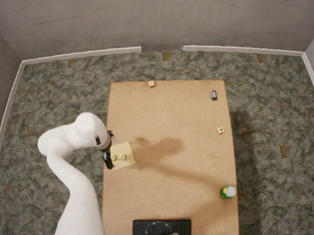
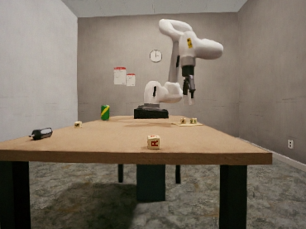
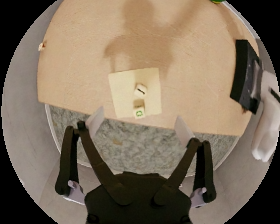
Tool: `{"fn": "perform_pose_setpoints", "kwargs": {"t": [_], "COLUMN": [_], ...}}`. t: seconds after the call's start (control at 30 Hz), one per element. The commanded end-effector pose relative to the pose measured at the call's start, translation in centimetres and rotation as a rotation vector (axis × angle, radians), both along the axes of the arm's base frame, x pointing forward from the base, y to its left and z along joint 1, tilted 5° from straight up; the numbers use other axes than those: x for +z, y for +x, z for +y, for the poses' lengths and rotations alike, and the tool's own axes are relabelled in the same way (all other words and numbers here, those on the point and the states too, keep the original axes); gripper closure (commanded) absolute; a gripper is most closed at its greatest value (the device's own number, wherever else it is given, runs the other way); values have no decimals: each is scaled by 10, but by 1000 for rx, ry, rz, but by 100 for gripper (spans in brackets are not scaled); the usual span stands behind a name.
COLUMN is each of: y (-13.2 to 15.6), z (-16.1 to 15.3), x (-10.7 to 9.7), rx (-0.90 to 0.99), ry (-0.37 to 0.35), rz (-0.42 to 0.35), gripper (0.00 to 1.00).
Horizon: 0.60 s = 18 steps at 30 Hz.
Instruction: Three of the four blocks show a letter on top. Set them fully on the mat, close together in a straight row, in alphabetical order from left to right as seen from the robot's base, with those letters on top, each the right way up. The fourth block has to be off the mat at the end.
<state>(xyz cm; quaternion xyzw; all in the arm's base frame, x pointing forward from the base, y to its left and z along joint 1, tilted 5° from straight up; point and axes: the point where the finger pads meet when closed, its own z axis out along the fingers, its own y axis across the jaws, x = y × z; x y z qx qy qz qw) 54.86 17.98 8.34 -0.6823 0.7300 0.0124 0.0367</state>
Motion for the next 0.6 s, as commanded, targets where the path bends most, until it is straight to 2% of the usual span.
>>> {"fn": "perform_pose_setpoints", "kwargs": {"t": [0.0,0.2,0.4,0.43,0.57], "y": [0,0,0,0,1], "z": [-10,-24,-32,-32,-31], "x": [0,-1,-2,-2,-1], "rx": [-139,-308,-399,-399,-397], "ry": [8,14,17,17,17], "rz": [2,14,20,21,20], "gripper": [0,0,0,54,54]}}
